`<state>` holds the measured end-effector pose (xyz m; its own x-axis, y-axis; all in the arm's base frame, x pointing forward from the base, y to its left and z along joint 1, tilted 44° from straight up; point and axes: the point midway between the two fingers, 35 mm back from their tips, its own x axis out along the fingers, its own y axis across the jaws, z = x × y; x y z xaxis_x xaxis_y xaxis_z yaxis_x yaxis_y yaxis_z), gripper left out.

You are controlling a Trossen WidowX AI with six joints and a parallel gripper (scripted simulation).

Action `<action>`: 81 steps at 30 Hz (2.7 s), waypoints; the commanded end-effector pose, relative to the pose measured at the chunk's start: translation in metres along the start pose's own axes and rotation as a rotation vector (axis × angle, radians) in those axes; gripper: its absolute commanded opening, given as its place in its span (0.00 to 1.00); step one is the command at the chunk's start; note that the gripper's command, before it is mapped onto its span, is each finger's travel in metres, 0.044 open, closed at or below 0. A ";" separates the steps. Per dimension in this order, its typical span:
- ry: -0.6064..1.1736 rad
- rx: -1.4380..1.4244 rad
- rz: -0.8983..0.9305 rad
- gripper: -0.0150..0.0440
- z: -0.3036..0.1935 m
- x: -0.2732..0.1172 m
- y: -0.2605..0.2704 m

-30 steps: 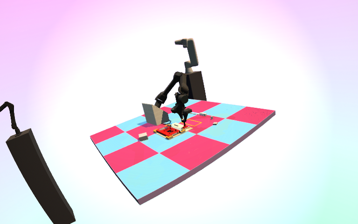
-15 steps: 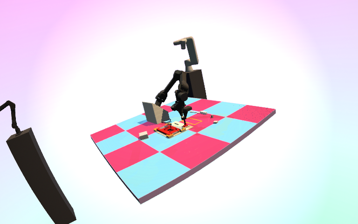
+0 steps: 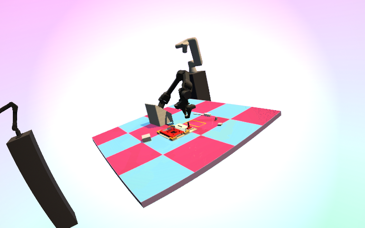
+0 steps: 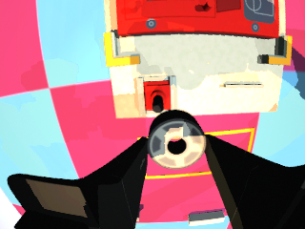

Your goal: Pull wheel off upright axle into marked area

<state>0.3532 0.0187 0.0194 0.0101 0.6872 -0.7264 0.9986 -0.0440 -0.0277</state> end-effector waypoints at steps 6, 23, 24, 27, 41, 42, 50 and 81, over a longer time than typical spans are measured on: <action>0.000 -0.009 0.009 0.25 -0.036 -0.004 -0.014; 0.003 -0.015 0.012 0.25 -0.091 -0.007 -0.049; 0.004 -0.015 0.012 0.25 -0.092 -0.007 -0.050; 0.004 -0.015 0.012 0.25 -0.092 -0.005 -0.050; 0.002 -0.016 0.012 0.25 -0.091 0.043 -0.046; 0.002 -0.016 0.012 0.25 -0.091 0.049 -0.046; 0.007 -0.015 0.012 0.25 -0.093 0.094 -0.049; -0.001 -0.006 0.013 0.85 -0.087 0.035 -0.052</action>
<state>0.3121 0.1136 0.0562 0.0275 0.6875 -0.7257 0.9989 -0.0474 -0.0071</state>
